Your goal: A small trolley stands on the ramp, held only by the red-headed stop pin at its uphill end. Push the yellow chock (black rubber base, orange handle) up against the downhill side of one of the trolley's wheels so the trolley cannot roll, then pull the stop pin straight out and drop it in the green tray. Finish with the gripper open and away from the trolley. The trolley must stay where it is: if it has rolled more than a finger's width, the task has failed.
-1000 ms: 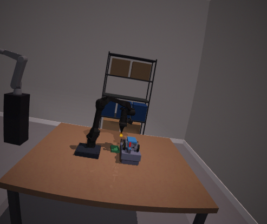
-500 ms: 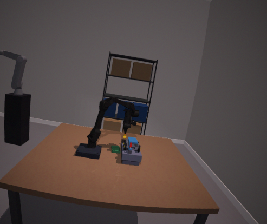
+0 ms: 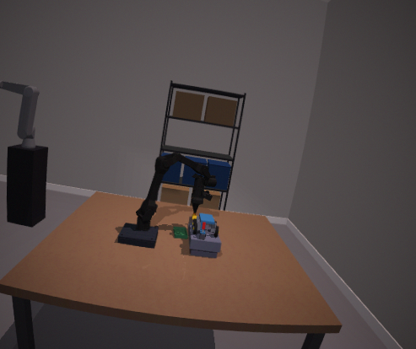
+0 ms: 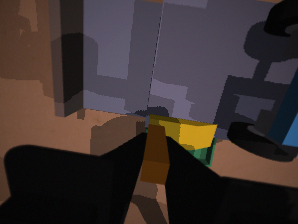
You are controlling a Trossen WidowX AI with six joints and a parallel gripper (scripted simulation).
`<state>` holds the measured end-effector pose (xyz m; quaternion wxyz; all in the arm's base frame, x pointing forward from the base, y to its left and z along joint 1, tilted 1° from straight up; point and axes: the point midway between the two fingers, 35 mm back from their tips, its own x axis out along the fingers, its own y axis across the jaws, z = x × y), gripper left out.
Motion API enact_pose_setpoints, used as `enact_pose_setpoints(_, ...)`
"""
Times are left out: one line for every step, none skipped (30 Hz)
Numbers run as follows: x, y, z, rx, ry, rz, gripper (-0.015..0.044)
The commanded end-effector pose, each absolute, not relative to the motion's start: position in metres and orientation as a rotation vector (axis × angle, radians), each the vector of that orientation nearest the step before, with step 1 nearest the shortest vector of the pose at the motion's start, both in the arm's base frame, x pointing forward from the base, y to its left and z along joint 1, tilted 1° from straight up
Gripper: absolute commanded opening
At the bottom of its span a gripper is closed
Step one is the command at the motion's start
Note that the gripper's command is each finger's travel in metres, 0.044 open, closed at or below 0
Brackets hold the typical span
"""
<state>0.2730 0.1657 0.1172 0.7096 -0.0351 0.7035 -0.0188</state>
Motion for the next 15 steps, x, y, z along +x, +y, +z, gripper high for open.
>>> enact_pose_setpoints(0.273,0.164,0.107,-0.087,1.56,-0.043,0.0)
enact_pose_setpoints(0.273,0.164,0.104,-0.087,1.56,-0.043,0.0)
enact_pose_setpoints(0.273,0.163,0.102,-0.087,1.56,-0.043,0.0)
enact_pose_setpoints(0.273,0.163,0.1,-0.087,1.56,-0.043,0.0)
enact_pose_setpoints(0.273,0.163,0.097,-0.087,1.56,-0.043,0.0)
enact_pose_setpoints(0.274,0.163,0.095,-0.087,1.56,-0.044,0.0)
enact_pose_setpoints(0.274,0.162,0.093,-0.087,1.56,-0.044,0.0)
enact_pose_setpoints(0.274,0.162,0.09,-0.087,1.56,-0.044,0.0)
enact_pose_setpoints(0.274,0.162,0.088,-0.087,1.56,-0.044,0.0)
enact_pose_setpoints(0.274,0.161,0.086,-0.087,1.56,-0.044,0.0)
enact_pose_setpoints(0.274,0.161,0.083,-0.087,1.56,-0.044,0.0)
enact_pose_setpoints(0.274,0.16,0.081,-0.087,1.56,-0.044,0.0)
enact_pose_setpoints(0.274,0.16,0.081,-0.087,1.56,-0.044,0.0)
enact_pose_setpoints(0.274,0.16,0.081,-0.087,1.56,-0.044,0.0)
enact_pose_setpoints(0.274,0.16,0.081,-0.087,1.56,-0.044,0.0)
